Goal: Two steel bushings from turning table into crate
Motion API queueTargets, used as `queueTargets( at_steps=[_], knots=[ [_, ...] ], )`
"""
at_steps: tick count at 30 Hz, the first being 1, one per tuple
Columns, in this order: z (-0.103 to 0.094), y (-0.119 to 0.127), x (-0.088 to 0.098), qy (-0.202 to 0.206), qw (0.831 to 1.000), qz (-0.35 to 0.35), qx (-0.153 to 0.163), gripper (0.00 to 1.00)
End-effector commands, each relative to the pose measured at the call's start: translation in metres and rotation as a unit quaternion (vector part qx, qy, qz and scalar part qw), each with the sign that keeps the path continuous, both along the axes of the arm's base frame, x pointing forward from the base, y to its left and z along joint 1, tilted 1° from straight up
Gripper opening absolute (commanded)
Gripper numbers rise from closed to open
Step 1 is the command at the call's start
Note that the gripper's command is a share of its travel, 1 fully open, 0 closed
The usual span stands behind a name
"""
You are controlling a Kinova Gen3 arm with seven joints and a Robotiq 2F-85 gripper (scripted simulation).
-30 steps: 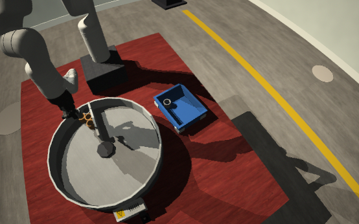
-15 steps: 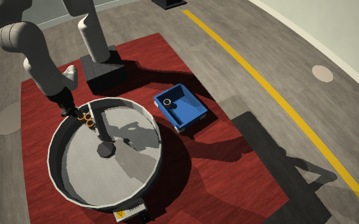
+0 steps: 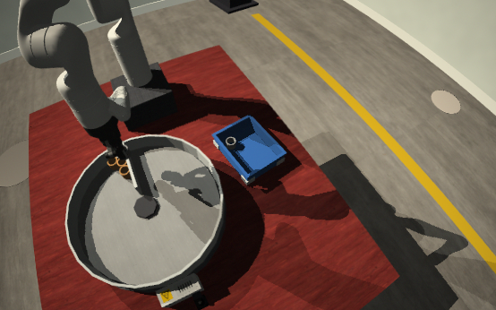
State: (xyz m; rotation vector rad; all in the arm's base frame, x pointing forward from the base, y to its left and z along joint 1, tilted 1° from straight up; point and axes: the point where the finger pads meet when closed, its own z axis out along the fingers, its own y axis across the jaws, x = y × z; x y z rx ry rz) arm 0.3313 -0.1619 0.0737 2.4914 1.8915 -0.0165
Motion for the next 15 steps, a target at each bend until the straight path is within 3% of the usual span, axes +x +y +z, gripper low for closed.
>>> queueTargets(
  at_steps=[1, 5, 15],
  knots=[
    [0.0, 0.01, 0.005, -0.001, 1.0, 0.0, 0.0, 0.0],
    [0.0, 0.05, 0.026, -0.001, 1.0, 0.0, -0.001, 0.0],
    [0.0, 0.05, 0.026, -0.001, 1.0, 0.0, -0.001, 0.0]
  ],
)
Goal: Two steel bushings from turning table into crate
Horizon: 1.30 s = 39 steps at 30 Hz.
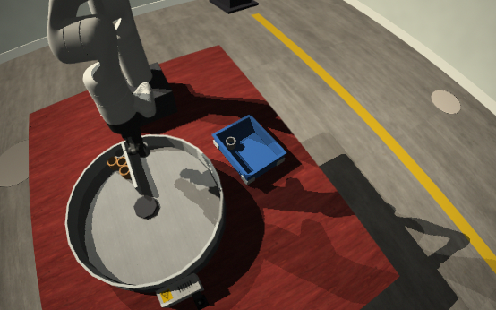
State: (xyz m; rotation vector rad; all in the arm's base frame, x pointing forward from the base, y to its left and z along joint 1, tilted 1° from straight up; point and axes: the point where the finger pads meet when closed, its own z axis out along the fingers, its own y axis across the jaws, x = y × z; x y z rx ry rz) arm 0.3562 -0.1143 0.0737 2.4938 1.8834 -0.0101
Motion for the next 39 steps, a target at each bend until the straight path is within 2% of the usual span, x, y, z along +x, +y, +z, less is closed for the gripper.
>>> queueTargets(
  at_steps=[1, 2, 7, 19, 24, 36, 39],
  knots=[
    [0.0, 0.002, 0.001, 0.002, 1.0, 0.003, -0.001, 0.0],
    [0.0, 0.002, 0.001, 0.002, 1.0, 0.003, -0.001, 0.0],
    [0.0, 0.05, 0.026, -0.001, 1.0, 0.001, 0.0, 0.0],
    [0.0, 0.05, 0.026, -0.001, 1.0, 0.001, 0.0, 0.0],
    [0.0, 0.099, 0.052, -0.003, 1.0, 0.0, 0.0, 0.0],
    [0.0, 0.099, 0.052, -0.003, 1.0, 0.0, 0.0, 0.0],
    [0.001, 0.128, 0.068, -0.006, 1.0, -0.001, 0.001, 0.0]
  ],
)
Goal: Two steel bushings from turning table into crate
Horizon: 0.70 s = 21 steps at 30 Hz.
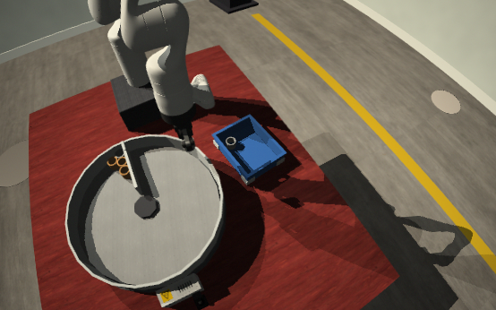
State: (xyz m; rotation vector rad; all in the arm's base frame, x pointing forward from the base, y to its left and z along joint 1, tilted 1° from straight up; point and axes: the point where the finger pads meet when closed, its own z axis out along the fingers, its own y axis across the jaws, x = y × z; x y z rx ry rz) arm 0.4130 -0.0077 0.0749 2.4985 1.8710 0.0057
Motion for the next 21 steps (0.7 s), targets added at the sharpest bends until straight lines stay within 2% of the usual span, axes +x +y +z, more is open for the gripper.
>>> queueTargets(
  at_steps=[1, 2, 14, 19, 21],
  knots=[
    [0.0, 0.031, 0.016, 0.0, 1.0, 0.004, 0.0, 0.0],
    [0.0, 0.041, 0.021, 0.0, 1.0, 0.004, 0.0, 0.0],
    [0.0, 0.041, 0.021, 0.0, 1.0, 0.004, 0.0, 0.0],
    [0.001, 0.09, 0.047, -0.003, 1.0, 0.003, 0.001, 0.0],
    [0.001, 0.09, 0.047, -0.003, 1.0, 0.003, 0.001, 0.0]
  ],
)
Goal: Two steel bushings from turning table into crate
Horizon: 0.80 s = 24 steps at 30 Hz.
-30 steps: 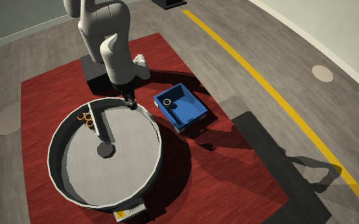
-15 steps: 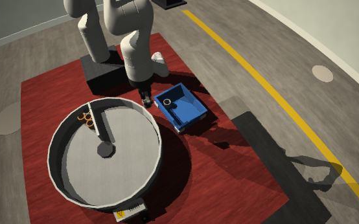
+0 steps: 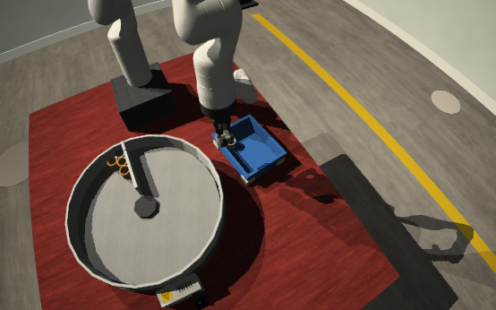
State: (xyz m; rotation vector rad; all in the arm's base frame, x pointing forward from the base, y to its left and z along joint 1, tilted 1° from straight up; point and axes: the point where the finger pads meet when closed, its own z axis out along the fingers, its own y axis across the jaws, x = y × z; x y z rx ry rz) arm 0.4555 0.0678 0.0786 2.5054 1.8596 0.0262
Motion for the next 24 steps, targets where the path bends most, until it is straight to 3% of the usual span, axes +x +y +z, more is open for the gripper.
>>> queueTargets(
  at_steps=[1, 10, 15, 24],
  knots=[
    [-0.003, 0.014, 0.005, 0.003, 1.0, 0.007, -0.003, 0.0],
    [-0.003, 0.014, 0.005, 0.003, 1.0, 0.007, -0.003, 0.0],
    [-0.001, 0.063, 0.031, 0.001, 1.0, 0.008, -0.001, 0.0],
    [-0.001, 0.063, 0.031, 0.001, 1.0, 0.008, -0.001, 0.0]
  ],
)
